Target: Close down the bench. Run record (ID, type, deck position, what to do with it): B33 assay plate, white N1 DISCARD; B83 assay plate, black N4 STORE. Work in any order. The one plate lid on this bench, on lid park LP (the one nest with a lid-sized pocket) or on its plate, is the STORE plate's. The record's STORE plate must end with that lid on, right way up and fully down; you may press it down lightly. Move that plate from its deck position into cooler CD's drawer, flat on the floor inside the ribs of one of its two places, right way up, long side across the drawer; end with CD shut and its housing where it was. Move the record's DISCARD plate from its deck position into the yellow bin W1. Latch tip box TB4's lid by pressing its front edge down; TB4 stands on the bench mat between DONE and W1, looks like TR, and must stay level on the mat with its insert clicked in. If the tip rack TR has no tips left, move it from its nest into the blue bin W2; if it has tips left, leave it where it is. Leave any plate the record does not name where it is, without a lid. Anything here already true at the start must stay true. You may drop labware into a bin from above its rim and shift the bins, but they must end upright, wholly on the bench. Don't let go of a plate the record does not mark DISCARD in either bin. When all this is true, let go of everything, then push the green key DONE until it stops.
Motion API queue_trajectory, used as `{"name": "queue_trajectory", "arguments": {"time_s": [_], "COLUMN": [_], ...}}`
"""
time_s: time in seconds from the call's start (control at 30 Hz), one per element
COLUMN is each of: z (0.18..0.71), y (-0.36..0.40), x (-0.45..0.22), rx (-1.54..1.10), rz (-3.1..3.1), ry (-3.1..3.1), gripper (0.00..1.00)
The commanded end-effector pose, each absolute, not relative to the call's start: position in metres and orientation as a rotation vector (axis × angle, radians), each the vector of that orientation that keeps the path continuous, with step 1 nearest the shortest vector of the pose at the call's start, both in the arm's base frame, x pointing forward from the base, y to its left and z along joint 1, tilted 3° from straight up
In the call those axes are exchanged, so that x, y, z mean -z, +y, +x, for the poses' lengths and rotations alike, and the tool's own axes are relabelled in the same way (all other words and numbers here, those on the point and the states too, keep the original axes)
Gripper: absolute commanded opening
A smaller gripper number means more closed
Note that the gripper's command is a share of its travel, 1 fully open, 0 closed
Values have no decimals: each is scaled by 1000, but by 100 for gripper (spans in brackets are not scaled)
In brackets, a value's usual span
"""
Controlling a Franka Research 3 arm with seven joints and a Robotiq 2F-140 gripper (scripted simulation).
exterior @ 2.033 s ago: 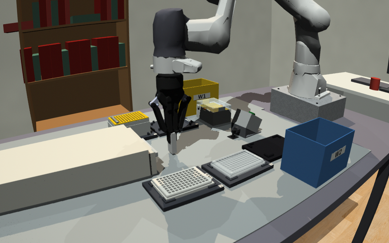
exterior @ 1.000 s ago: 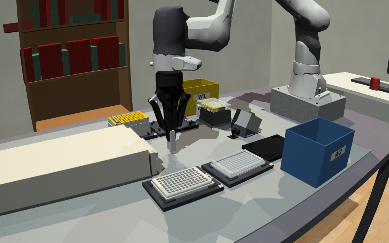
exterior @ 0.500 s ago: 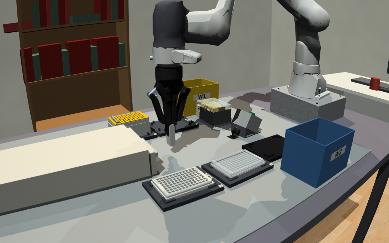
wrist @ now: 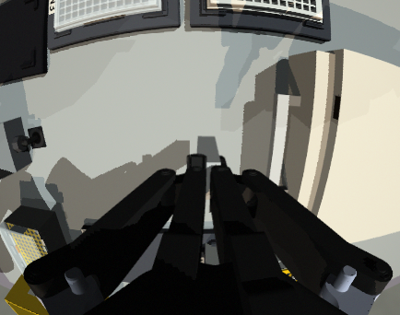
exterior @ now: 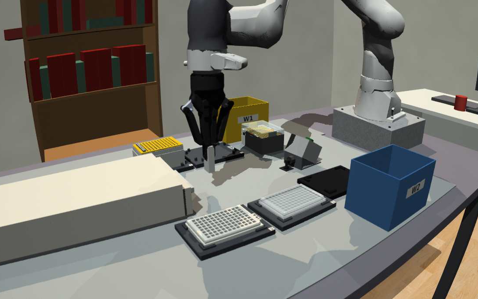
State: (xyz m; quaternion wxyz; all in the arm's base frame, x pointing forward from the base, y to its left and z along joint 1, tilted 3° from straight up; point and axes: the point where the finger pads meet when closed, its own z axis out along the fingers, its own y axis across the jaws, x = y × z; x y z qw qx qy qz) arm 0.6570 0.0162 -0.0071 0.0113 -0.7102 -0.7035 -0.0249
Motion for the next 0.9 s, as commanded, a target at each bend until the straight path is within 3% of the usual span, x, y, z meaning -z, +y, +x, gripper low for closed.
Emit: {"name": "queue_trajectory", "arguments": {"time_s": [0.0,0.87], "z": [655,654], "y": [15,14], "x": [3,-29], "rx": [70,70], "rz": [-2207,-2207], "ry": [-2196,-2196], "gripper": [0,0]}}
